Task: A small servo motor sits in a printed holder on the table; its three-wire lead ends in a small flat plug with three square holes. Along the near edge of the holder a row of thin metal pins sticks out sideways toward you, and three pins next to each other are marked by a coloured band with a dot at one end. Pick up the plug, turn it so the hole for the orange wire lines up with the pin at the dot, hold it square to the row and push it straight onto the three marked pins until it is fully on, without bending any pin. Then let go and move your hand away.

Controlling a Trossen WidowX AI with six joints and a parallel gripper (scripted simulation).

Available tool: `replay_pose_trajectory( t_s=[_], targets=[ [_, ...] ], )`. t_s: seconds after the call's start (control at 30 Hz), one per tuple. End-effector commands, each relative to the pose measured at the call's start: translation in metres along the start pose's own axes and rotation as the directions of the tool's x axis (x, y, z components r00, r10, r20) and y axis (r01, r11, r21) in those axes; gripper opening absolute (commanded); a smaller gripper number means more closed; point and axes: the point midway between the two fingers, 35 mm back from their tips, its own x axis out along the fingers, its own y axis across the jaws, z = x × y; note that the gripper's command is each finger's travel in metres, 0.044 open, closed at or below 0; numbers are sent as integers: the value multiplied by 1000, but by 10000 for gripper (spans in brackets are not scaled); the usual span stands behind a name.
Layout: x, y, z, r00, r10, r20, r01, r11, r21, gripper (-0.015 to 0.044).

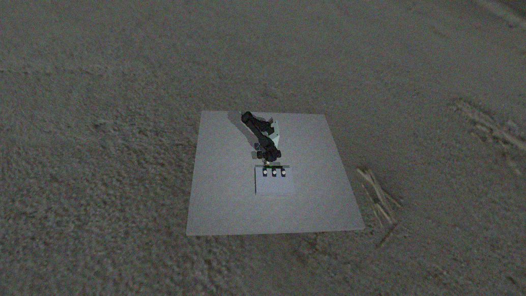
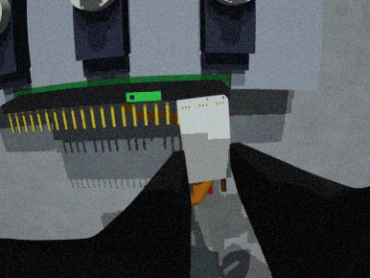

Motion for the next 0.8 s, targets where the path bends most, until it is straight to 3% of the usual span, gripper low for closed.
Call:
replay_pose_trajectory(
  t_s=[0.0,0.5,0.77],
  targets=[
    [1,15,-20,1000,5,-1,-5,999,34,0],
    [7,37,-64,1000,-4,-4,4,995,103,0],
    [38,37,-64,1000,-5,-4,5,995,103,0]
  ],
)
